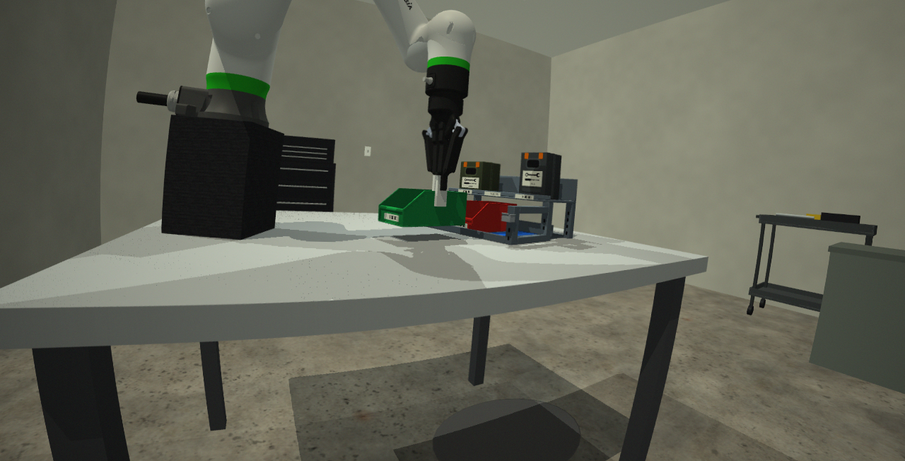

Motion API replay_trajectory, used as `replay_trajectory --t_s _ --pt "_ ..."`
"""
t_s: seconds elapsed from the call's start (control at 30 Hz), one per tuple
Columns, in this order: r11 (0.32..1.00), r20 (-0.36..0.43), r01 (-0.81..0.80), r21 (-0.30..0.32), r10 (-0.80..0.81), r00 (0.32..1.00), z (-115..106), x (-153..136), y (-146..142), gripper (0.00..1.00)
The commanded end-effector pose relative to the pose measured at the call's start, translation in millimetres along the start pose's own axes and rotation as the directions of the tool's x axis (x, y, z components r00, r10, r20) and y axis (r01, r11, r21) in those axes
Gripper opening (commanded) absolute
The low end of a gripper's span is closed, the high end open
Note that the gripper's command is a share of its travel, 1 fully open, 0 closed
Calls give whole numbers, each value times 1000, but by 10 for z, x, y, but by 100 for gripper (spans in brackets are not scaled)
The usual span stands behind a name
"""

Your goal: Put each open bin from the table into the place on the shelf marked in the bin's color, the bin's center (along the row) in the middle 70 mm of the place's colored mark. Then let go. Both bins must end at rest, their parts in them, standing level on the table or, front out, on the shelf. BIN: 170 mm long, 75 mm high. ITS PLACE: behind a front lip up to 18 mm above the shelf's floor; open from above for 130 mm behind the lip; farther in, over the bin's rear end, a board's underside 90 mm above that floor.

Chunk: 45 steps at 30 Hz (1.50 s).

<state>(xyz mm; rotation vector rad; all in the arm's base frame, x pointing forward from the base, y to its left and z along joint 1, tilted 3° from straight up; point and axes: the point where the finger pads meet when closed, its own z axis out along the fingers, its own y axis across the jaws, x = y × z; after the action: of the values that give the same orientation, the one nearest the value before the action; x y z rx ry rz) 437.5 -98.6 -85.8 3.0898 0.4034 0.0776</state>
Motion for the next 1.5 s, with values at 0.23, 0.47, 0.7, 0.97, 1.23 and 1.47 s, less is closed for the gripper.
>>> replay_trajectory --t_s 0.23,0.47,0.7,0.97,1.23,1.47 --pt "1000 0 0 -1 0 1000 3 -10 -293 0" --pt "1000 0 1 -1 -1 1000 7 -20 -544 0" --pt "1000 0 1 -1 -1 1000 11 -30 -780 0" --pt "1000 0 1 -1 -1 1000 14 -38 -962 0" --pt "1000 0 2 -1 -2 1000 17 -47 -1167 0" --pt "1000 0 2 -1 -2 1000 19 -51 -1271 0"
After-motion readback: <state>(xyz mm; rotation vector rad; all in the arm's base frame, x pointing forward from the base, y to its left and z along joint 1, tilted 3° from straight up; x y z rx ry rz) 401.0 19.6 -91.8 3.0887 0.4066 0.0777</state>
